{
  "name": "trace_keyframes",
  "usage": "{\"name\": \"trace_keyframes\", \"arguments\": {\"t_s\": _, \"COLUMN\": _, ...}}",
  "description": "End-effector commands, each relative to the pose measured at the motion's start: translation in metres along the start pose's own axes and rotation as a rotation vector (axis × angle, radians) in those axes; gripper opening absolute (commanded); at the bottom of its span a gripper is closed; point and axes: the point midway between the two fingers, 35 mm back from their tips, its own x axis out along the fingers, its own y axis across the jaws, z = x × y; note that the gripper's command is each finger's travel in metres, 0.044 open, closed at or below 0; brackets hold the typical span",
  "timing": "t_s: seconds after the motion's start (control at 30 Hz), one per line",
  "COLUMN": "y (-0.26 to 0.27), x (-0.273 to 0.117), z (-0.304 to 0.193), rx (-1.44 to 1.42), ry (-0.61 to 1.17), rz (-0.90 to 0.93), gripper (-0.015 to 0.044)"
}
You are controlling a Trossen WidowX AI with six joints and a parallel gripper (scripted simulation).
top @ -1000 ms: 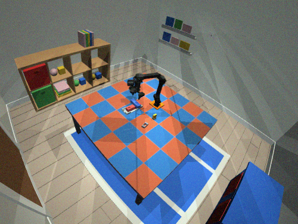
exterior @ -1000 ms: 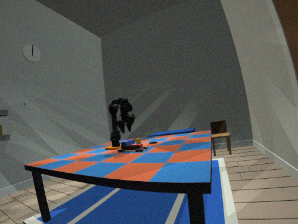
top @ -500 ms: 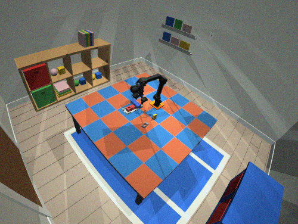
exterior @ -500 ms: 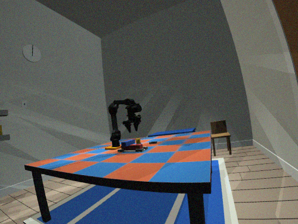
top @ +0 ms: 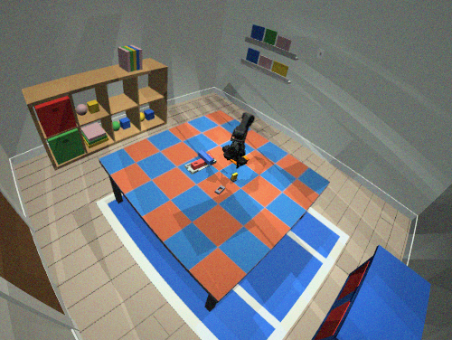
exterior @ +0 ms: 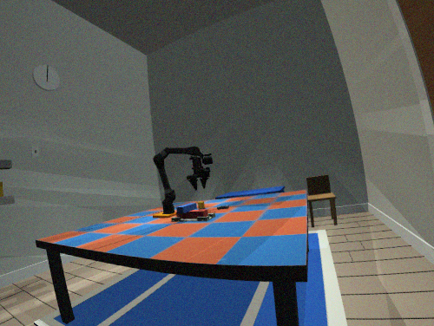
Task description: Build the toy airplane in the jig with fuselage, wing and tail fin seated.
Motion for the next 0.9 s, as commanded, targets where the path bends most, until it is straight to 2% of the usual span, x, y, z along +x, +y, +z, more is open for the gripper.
{"name": "trace_keyframes", "arguments": {"t_s": 0.0, "y": 0.019, "x": -0.002, "z": -0.025, "rx": 0.006, "ry": -0.009, "rz": 0.004, "gripper": 0.0440}}
{"name": "trace_keyframes", "arguments": {"t_s": 0.13, "y": 0.021, "x": 0.000, "z": -0.026, "rx": 0.006, "ry": -0.009, "rz": 0.005, "gripper": 0.0440}}
{"name": "trace_keyframes", "arguments": {"t_s": 0.33, "y": 0.021, "x": 0.053, "z": -0.026, "rx": 0.006, "ry": -0.009, "rz": 0.005, "gripper": 0.0440}}
{"name": "trace_keyframes", "arguments": {"t_s": 0.87, "y": 0.021, "x": 0.077, "z": -0.025, "rx": 0.006, "ry": -0.009, "rz": 0.005, "gripper": 0.0440}}
